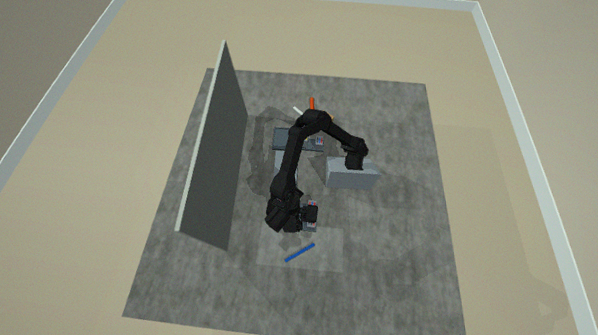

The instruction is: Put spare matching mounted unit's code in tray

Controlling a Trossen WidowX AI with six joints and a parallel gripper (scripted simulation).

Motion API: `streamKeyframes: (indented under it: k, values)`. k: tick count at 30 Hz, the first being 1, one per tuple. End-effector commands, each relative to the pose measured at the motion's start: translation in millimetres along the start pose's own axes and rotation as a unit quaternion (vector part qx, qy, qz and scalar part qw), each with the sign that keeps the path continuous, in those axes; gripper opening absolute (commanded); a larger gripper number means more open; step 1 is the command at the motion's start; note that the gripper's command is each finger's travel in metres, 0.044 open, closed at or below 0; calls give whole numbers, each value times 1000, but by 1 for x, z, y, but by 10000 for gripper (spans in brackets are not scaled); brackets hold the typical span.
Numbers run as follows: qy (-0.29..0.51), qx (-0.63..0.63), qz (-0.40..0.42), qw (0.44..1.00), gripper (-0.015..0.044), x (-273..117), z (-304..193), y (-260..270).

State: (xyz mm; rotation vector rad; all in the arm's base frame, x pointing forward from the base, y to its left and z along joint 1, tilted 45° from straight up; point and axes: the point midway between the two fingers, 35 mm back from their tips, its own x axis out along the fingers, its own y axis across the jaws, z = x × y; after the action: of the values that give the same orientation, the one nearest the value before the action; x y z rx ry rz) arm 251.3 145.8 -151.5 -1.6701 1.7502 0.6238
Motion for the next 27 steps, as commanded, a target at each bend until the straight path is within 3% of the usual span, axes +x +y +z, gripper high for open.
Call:
streamKeyframes:
  k: [1, 27]
  values:
    - [0, -3, -3, 1000, 300, 6, 1, -1]
    - [1, -3, -3, 1000, 300, 50, 0, -2]
